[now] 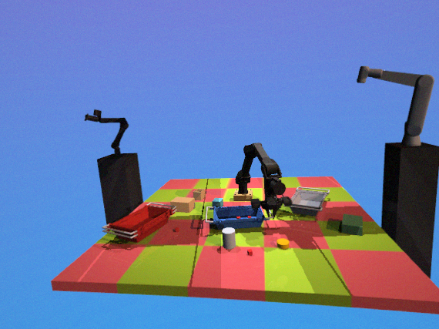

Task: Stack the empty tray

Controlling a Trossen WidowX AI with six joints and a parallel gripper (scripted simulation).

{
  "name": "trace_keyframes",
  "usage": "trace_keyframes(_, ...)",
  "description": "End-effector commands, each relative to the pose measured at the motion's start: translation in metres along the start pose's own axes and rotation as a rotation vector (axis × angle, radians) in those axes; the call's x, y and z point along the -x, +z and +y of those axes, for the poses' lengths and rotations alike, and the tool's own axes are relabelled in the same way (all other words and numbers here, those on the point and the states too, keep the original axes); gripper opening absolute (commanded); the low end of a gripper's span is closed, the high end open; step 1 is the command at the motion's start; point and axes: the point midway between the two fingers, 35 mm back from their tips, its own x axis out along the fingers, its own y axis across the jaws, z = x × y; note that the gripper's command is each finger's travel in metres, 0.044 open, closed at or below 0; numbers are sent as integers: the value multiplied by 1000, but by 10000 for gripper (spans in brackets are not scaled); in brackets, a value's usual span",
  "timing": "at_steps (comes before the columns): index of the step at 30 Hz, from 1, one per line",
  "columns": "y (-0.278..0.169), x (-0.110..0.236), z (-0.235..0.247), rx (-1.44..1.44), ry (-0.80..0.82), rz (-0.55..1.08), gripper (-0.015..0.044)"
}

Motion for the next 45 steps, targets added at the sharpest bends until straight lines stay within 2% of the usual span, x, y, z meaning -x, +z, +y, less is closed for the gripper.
trace_keyframes(1,1,14,-8,3,-5,-8,81)
trace_keyframes(13,1,32,-40,3,-8,-8,81)
trace_keyframes(22,1,13,-74,3,-11,-8,81)
trace_keyframes(27,2,20,-74,3,-11,-8,81)
trace_keyframes(34,1,56,-71,3,-11,-8,81)
trace_keyframes(45,1,48,-72,1,-17,-3,81)
